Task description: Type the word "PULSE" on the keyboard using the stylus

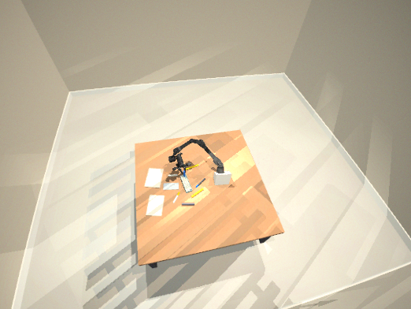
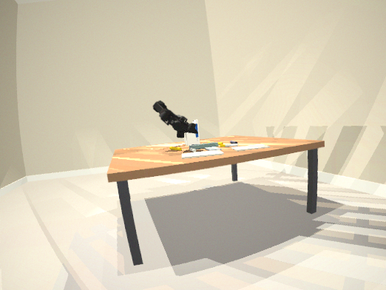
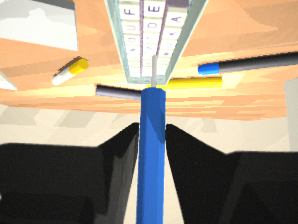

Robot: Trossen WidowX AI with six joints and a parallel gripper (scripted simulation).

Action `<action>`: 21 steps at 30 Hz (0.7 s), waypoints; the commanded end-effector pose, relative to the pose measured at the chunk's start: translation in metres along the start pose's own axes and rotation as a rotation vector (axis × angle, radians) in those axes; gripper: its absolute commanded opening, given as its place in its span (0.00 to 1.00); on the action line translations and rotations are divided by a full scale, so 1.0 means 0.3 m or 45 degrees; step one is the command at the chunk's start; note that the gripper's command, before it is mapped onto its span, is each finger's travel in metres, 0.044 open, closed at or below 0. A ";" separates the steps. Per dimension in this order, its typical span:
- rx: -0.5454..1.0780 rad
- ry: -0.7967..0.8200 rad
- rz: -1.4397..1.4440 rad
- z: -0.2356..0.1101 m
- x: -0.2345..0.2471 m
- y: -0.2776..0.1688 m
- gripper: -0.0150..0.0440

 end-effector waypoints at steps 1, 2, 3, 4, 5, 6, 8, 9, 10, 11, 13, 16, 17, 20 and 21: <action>-0.004 0.003 -0.009 -0.011 0.001 0.006 0.25; -0.004 0.003 -0.009 -0.007 0.003 0.013 0.25; -0.004 0.003 -0.009 -0.001 0.005 0.024 0.25; -0.004 0.003 -0.009 0.008 0.008 0.039 0.25; -0.004 0.003 -0.008 0.017 0.011 0.053 0.25; -0.004 0.003 -0.008 0.020 0.012 0.058 0.25; -0.004 0.003 -0.008 0.020 0.012 0.058 0.25; -0.004 0.003 -0.008 0.020 0.012 0.058 0.25; -0.004 0.003 -0.008 0.020 0.012 0.058 0.25; -0.004 0.003 -0.008 0.020 0.012 0.058 0.25; -0.004 0.003 -0.008 0.020 0.012 0.058 0.25; -0.004 0.003 -0.008 0.020 0.012 0.058 0.25; -0.004 0.003 -0.008 0.020 0.012 0.058 0.25; -0.004 0.003 -0.008 0.020 0.012 0.058 0.25; -0.004 0.003 -0.008 0.020 0.012 0.058 0.25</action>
Point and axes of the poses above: the point midway between the two fingers, 35 mm back from their tips, its own z axis out along the fingers, its own x axis across the jaws, y = z × x, the point moved 6 cm from there along -z, back along the fingers, and after that the axes turned 11 degrees about z, right-handed, at the moved point
